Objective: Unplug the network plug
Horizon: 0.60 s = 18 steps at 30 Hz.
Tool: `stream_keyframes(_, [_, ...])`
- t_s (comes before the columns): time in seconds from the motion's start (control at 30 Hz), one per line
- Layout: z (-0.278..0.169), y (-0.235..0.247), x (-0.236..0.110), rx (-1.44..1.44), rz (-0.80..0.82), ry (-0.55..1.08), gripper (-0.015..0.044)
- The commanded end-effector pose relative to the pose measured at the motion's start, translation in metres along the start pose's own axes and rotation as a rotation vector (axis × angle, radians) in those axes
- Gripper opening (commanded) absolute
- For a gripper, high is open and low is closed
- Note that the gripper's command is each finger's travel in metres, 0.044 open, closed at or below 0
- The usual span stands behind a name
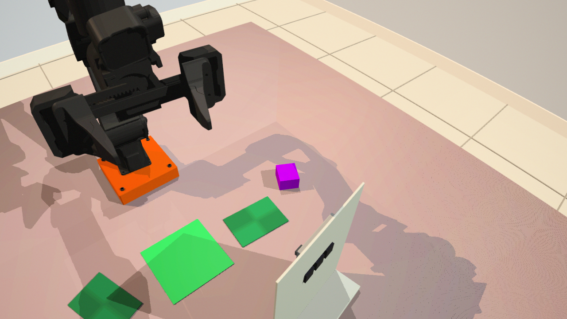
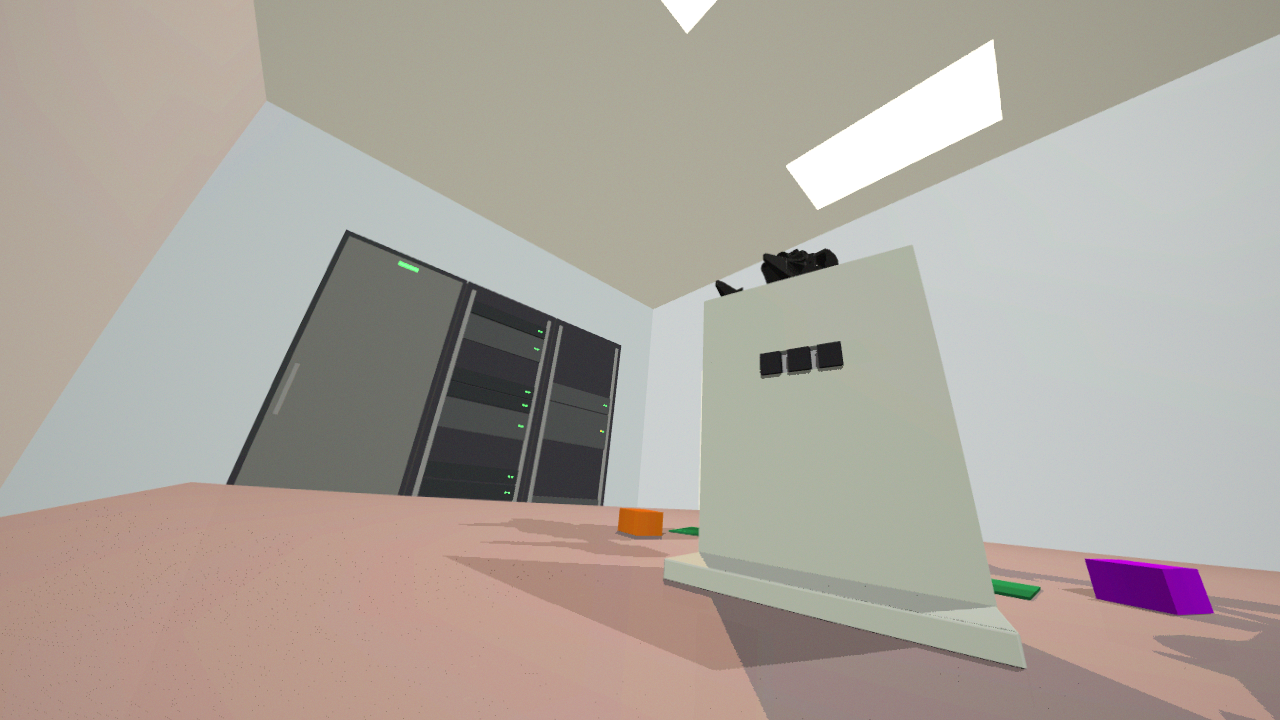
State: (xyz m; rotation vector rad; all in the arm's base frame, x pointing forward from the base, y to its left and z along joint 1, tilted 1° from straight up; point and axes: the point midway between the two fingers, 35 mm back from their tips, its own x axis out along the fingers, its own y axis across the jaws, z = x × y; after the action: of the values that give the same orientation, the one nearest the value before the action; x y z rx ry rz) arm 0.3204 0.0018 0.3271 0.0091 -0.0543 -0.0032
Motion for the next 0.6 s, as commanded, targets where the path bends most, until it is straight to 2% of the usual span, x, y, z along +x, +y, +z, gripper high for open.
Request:
stream_keyframes(0.0, [-0.001, 0.000, 0.000, 0.006, 0.002, 0.000, 0.0374])
stream_keyframes(0.27, [-0.039, 0.012, 0.016, 0.261, 0.092, 0.019, 0.0164])
stream_keyframes(0.57, [-0.085, 0.025, 0.021, 0.574, 0.195, 0.076, 0.0156])
